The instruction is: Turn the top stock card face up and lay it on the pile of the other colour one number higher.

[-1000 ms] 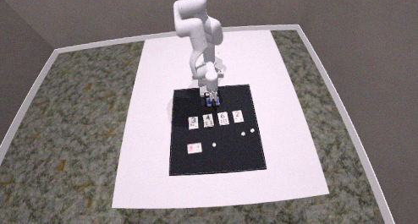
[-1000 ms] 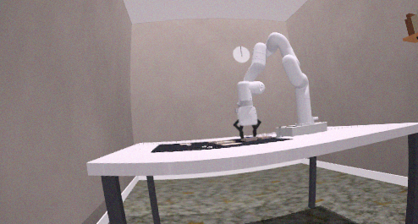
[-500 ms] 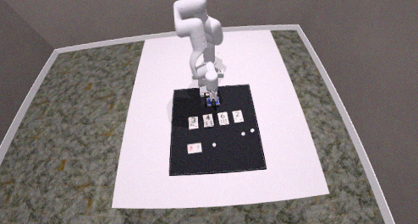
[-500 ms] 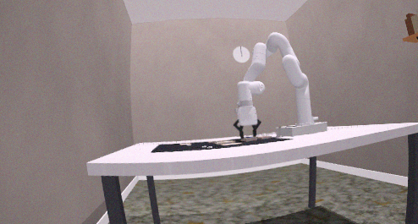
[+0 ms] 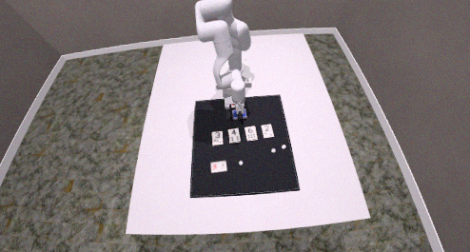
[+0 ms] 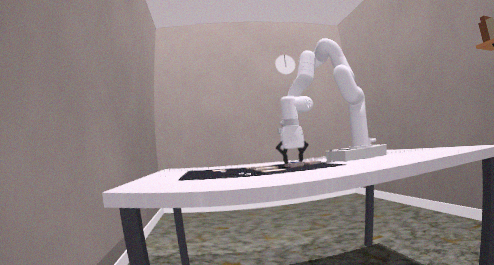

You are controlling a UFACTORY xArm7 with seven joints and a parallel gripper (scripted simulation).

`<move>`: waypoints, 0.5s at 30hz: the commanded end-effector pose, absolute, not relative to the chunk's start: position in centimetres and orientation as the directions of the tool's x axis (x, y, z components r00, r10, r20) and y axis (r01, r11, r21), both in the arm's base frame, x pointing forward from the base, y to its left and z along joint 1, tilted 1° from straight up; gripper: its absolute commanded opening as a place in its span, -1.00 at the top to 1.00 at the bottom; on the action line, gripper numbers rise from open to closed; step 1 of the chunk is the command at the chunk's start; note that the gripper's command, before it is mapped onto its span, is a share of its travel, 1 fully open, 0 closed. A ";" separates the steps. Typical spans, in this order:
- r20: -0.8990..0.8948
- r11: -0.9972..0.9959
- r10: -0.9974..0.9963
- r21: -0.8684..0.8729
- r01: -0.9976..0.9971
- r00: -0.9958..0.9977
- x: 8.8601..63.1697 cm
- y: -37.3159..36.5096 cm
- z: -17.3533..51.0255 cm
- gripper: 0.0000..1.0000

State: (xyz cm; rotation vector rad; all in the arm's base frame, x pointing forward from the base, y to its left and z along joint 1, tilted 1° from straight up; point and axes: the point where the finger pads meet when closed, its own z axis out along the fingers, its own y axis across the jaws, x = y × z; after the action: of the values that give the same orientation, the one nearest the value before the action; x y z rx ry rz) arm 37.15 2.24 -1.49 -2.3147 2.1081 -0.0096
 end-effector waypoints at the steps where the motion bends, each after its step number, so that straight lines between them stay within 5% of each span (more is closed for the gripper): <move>1: -0.002 -0.093 -0.996 -0.015 -0.996 0.093 37.3 2.2 -1.4 -0.48; 15: -0.002 -0.093 -0.996 -0.015 -0.996 0.093 37.3 2.2 -0.3 -0.48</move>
State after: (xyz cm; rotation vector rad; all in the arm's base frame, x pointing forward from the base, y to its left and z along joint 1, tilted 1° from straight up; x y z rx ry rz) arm 37.11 2.24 -1.20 -2.3150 2.1090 -0.0094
